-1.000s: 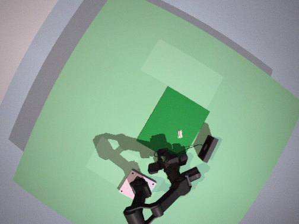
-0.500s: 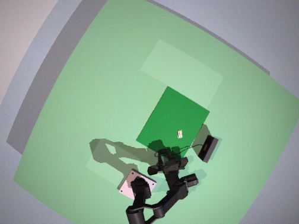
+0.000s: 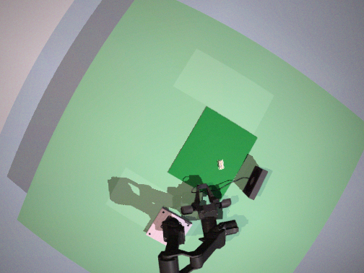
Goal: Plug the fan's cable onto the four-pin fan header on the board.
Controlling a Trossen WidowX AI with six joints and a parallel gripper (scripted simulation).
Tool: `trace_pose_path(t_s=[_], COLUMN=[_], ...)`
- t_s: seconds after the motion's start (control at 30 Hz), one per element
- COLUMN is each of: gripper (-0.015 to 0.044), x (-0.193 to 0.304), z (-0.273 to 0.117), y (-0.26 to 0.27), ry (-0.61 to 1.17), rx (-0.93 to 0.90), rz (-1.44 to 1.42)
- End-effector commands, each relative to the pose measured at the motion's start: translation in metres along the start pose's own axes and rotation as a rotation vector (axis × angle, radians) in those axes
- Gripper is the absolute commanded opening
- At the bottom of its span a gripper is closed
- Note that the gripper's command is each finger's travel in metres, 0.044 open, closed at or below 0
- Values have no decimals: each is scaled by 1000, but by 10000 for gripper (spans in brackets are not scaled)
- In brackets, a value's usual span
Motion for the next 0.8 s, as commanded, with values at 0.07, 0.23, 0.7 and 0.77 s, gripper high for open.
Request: trace_pose_path(t_s=[0.07, 0.23, 0.7, 0.77], gripper=[0, 0, 0, 0], x=[2, 3, -1, -2], z=[-4, -8, -15, -16], y=[1, 2, 4, 4], ry=[-89, -162, -247, -242], rx=[38, 79, 140, 137], rz=[-25, -54, -98, -97])
Point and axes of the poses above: the point midway between the two fingers, 35 mm back from their tips, its own z axis out along the fingers, its own y axis across the jaws, x = y × z, the point moved 4 cm from there along -z, back along the fingers, and after that the axes turned 10 degrees about z, right-handed, at the moved point
